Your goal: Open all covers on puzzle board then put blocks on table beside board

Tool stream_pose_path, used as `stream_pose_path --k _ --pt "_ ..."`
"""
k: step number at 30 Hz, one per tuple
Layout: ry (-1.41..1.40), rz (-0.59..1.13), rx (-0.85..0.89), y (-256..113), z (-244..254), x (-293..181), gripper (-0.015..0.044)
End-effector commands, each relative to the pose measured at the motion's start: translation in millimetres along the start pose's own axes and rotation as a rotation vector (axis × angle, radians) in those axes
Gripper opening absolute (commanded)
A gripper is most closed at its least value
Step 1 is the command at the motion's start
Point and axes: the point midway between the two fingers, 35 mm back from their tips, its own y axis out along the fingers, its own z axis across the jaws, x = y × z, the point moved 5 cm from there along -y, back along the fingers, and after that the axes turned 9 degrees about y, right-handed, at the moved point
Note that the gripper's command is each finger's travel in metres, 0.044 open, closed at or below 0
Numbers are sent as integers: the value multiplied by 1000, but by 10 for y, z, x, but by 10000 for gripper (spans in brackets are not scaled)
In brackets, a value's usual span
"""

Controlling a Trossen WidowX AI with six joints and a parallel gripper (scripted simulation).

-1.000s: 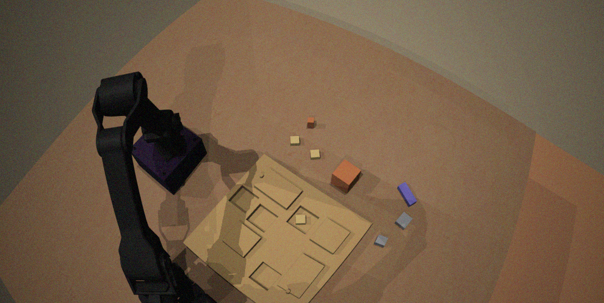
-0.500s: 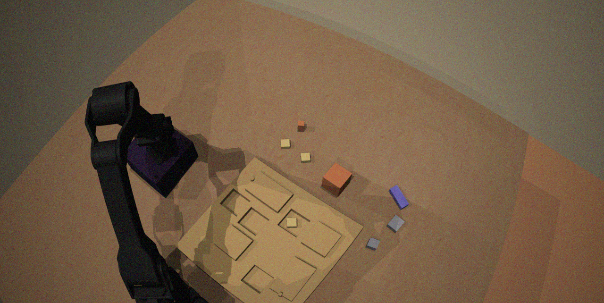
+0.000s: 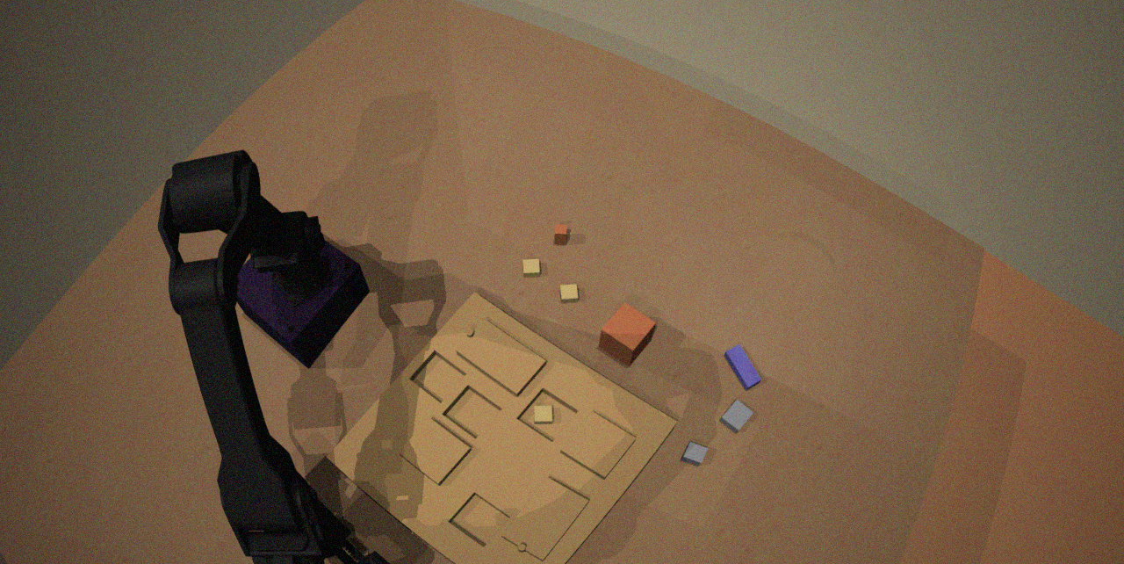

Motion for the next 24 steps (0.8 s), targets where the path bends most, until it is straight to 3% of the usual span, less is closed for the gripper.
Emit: stream_pose_path --k 1,24 --pt "0 -3 4 -101 16 10 440" --pt "3 -3 -1 -756 -4 -1 440"
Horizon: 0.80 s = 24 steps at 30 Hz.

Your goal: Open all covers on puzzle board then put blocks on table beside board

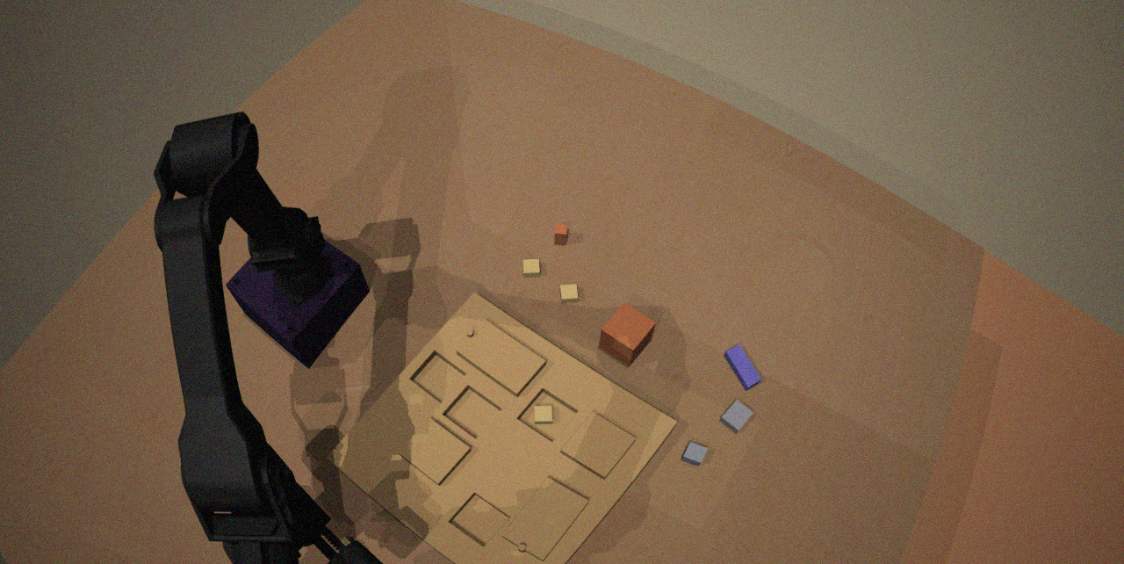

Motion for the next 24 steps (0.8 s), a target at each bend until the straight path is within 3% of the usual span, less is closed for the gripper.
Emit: stream_pose_path --k 1,17,24 --pt "-6 -6 3 -75 7 -4 414" --pt "-225 -4 6 -80 329 -874 0" --pt "-325 -2 7 -83 396 -1291 0"
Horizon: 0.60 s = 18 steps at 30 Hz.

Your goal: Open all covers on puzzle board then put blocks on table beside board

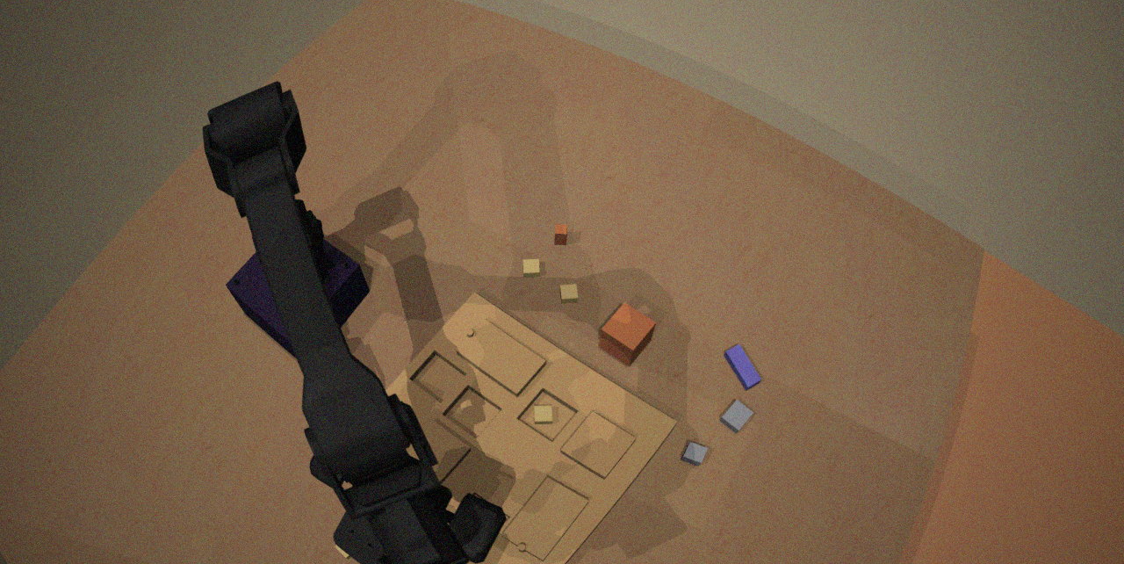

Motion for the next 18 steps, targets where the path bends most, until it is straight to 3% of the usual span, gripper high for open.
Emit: stream_pose_path --k 1,18 --pt "-59 3 1 -10 93 -250 0" --pt "-295 15 7 -23 305 -1224 0"
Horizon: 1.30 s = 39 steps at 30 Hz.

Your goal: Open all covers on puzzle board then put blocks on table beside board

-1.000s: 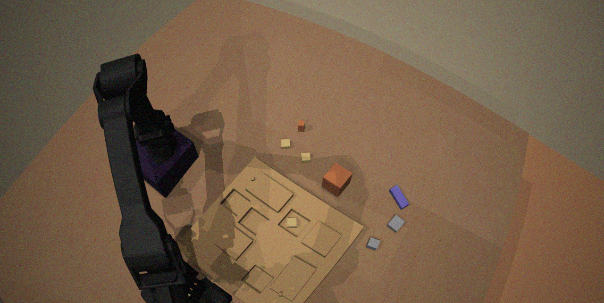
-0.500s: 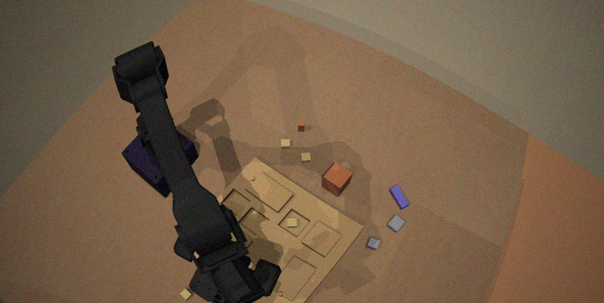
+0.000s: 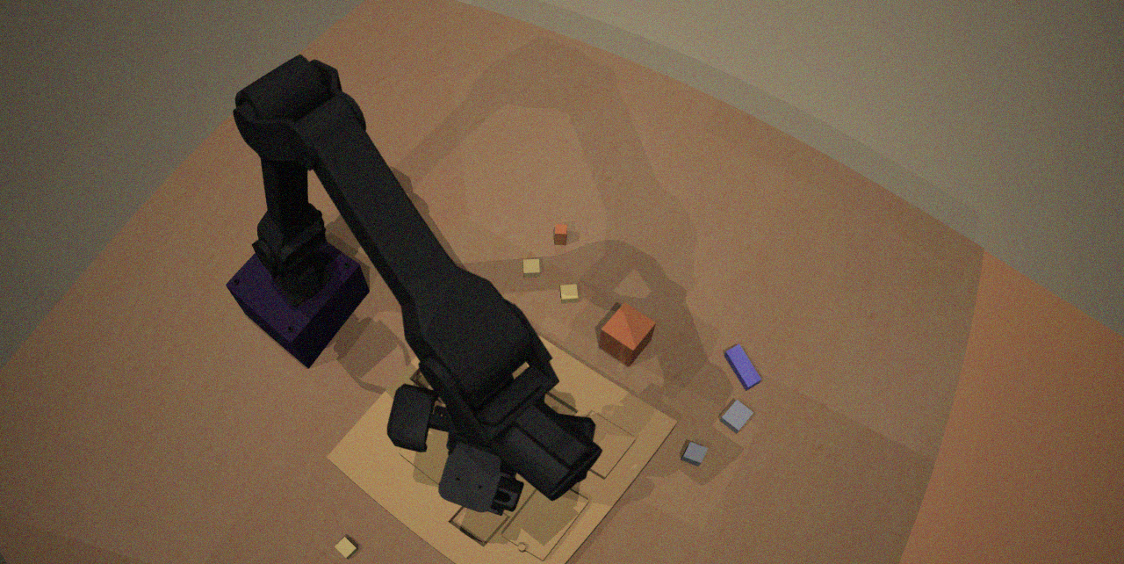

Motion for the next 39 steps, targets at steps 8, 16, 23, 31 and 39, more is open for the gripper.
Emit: stream_pose_path --k 8,16,23,31,39 --pt "-152 15 7 -14 175 -655 0" --pt "473 18 1 -15 188 -746 0" --pt "1136 20 -6 -16 199 -845 0" --pt "1371 20 -9 -17 202 -880 0" --pt "1371 20 -9 -17 202 -880 0"
